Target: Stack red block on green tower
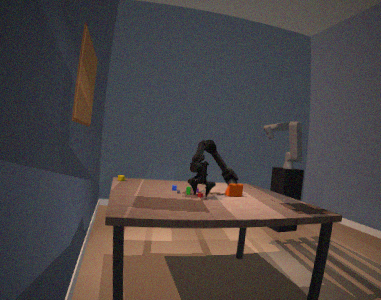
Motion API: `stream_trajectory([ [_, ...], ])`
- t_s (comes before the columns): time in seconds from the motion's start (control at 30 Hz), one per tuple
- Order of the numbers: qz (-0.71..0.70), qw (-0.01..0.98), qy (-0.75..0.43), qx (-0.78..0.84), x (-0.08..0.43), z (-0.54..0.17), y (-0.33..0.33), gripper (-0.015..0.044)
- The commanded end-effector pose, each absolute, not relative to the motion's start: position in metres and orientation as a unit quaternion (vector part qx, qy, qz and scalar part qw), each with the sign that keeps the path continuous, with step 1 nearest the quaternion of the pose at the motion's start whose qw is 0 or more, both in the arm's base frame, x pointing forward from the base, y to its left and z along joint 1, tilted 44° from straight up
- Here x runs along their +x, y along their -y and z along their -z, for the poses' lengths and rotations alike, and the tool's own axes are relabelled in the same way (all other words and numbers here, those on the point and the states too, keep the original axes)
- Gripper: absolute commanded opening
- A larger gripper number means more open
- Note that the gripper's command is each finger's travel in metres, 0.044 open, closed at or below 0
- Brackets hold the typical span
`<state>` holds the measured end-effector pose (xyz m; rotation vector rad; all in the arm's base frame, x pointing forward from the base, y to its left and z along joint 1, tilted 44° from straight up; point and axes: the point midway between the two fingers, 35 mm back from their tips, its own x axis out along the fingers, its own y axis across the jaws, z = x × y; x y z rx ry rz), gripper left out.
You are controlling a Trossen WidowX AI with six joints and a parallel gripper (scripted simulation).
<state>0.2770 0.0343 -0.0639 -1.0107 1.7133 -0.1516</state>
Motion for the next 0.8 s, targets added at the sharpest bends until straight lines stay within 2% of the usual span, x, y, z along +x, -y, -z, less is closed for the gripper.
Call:
stream_trajectory([
  [0.0,0.064,0.54,-0.721,-0.429,0.276,0.0662,-0.0319,0.044],
  [0.4,0.063,0.54,-0.721,-0.429,0.276,0.0659,-0.0323,0.044],
  [0.77,0.063,0.54,-0.721,-0.429,0.276,0.0659,-0.0323,0.0151],
])
